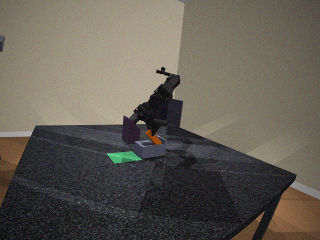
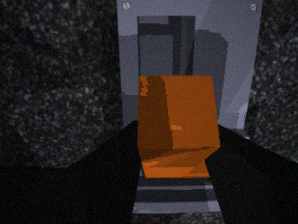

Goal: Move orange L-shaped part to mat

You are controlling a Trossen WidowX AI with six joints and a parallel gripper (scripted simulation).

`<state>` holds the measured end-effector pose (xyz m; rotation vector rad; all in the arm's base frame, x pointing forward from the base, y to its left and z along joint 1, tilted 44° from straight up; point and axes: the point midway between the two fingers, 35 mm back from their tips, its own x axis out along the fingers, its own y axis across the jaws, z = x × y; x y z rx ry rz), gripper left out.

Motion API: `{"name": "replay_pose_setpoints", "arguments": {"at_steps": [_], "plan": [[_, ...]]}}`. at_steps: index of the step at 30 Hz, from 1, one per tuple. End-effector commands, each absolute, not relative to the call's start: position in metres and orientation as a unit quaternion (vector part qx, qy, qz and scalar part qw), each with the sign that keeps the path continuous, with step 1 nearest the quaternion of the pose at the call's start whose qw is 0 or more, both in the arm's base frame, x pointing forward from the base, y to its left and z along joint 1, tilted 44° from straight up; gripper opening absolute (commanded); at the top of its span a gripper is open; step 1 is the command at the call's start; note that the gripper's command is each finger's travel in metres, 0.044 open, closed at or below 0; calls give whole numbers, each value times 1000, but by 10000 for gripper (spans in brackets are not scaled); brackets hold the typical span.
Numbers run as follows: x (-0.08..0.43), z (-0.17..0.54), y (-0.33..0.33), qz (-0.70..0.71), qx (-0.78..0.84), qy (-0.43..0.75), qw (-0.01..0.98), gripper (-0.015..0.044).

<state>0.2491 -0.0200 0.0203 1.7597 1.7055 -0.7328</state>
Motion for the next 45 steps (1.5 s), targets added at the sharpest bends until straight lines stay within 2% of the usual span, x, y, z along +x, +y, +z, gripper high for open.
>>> {"name": "replay_pose_setpoints", "arguments": {"at_steps": [1, 29, 45], "plan": [[249, 27, -24, -272, 659, 638, 290, 0], [248, 53, -48, -273, 659, 638, 289, 0], [245, 10, -89, -273, 659, 638, 291, 0]]}}
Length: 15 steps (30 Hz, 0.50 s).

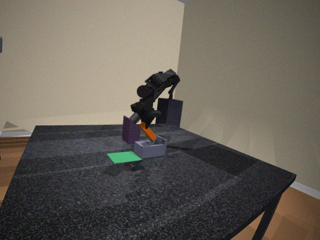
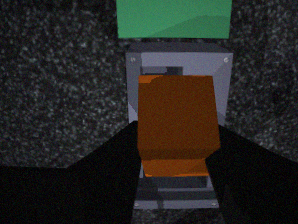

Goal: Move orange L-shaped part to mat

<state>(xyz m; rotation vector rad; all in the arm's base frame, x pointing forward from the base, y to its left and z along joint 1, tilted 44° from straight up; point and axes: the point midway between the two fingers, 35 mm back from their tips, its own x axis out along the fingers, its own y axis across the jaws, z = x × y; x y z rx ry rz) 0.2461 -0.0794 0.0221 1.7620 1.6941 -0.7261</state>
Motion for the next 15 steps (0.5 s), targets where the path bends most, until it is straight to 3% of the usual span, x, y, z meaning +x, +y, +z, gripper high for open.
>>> {"name": "replay_pose_setpoints", "arguments": {"at_steps": [1, 15], "plan": [[244, 7, -92, -273, 659, 638, 291, 0], [240, -33, -136, -274, 658, 637, 292, 0]]}}
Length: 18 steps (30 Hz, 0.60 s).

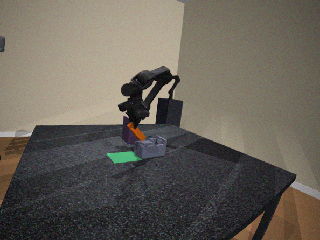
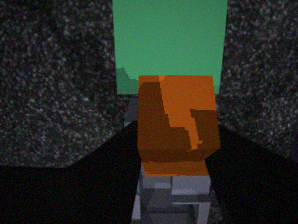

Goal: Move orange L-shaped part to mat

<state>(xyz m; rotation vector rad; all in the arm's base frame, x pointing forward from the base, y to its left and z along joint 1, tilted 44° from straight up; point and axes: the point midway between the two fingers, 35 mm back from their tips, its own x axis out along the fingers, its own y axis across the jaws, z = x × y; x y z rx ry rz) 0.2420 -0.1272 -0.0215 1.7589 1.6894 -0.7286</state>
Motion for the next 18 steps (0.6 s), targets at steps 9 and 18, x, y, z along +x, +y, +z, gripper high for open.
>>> {"name": "replay_pose_setpoints", "arguments": {"at_steps": [9, 18], "plan": [[235, -59, -164, -275, 658, 637, 293, 0], [234, -65, -167, -275, 658, 637, 293, 0]]}}
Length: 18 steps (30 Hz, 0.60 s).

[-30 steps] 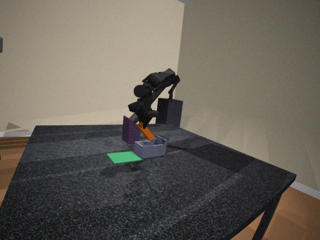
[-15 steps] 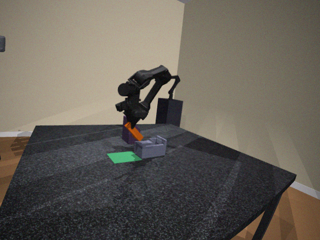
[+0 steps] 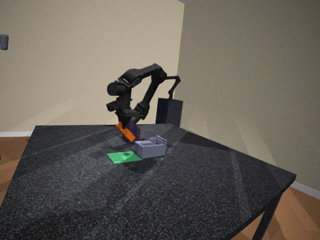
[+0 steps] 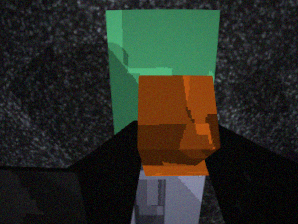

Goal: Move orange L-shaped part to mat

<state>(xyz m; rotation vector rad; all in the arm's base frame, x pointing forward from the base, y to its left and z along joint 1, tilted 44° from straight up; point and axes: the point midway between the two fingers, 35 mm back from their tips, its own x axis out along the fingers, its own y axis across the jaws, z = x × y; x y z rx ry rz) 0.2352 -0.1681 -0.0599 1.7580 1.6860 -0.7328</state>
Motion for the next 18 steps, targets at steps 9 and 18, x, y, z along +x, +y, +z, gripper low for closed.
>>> {"name": "replay_pose_setpoints", "arguments": {"at_steps": [9, 18], "plan": [[235, -75, -158, -275, 658, 637, 293, 0], [235, -85, -148, -274, 658, 637, 293, 0]]}}
